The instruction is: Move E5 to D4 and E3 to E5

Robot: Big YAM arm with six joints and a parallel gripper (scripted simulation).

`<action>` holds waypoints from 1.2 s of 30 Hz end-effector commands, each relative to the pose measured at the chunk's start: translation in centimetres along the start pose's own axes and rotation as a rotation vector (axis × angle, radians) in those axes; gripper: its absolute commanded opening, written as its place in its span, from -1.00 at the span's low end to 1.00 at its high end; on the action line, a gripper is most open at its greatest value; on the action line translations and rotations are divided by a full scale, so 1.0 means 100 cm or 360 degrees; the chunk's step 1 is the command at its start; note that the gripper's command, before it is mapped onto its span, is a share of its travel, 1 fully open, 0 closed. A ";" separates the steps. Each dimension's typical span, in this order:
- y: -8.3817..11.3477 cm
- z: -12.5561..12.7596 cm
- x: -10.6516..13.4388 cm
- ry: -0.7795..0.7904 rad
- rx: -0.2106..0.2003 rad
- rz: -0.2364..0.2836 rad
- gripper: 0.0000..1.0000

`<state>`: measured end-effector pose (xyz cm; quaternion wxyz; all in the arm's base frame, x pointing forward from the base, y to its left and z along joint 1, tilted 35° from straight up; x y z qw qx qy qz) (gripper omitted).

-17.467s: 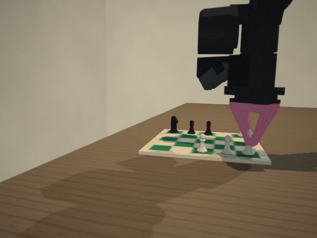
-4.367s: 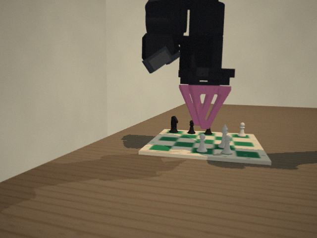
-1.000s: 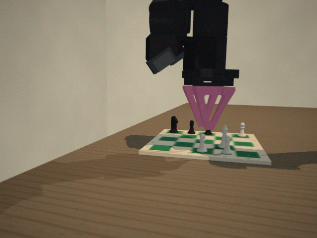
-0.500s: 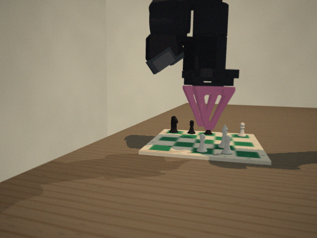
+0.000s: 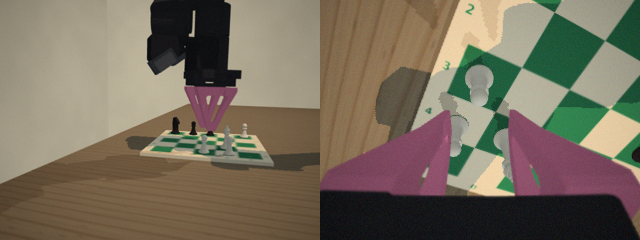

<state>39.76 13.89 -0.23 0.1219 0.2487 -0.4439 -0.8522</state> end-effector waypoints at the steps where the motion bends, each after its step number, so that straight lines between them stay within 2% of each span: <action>1: 0.002 0.008 -0.006 0.0028 0.0011 -0.0018 -0.35; 36: 0.003 0.008 -0.011 0.0034 0.0014 -0.0025 -0.35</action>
Point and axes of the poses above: the point where the finger pads meet when closed, its own y axis back along the fingers, its own z axis across the jaws, x = y × z, the point moved 1 cm from there along y, back along the fingers, and after that the axes turned 1 degree about -y, right-handed, at the moved point
